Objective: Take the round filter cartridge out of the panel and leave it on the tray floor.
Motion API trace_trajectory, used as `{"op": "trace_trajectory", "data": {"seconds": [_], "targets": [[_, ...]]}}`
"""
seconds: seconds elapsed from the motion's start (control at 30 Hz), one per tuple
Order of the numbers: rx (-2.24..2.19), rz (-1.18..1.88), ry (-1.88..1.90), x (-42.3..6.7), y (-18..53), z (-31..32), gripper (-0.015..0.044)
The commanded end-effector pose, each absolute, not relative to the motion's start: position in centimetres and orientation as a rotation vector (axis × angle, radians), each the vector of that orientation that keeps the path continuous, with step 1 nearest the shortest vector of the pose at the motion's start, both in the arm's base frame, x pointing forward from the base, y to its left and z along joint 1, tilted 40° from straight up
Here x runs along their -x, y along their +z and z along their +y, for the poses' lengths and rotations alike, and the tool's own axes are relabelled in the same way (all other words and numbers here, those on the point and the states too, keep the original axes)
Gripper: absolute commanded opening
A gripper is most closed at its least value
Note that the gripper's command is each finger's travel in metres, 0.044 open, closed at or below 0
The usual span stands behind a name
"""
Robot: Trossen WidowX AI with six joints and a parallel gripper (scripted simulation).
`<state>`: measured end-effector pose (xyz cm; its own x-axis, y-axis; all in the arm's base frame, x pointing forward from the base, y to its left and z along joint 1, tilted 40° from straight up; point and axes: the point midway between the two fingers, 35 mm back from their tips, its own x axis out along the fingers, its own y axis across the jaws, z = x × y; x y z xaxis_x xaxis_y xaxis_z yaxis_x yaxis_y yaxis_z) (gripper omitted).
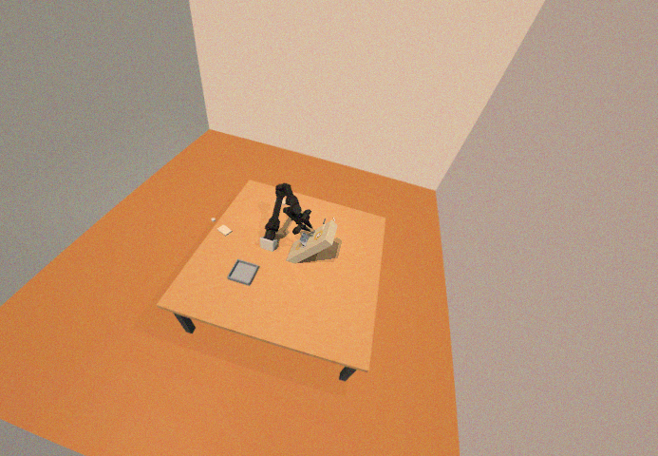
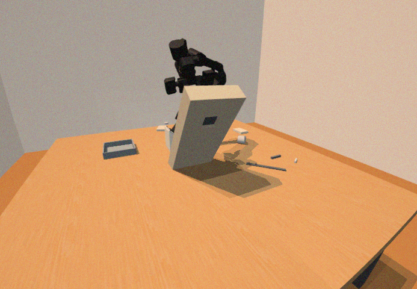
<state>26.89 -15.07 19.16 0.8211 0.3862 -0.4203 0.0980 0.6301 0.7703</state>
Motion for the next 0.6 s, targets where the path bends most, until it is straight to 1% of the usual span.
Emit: {"op": "trace_trajectory", "data": {"seconds": [0.0,0.57], "targets": [[-0.870,0.598,0.194,-27.0,19.3,-14.8,0.0104],[-0.866,0.605,0.193,-28.9,18.2,-14.1,0.0104]]}}
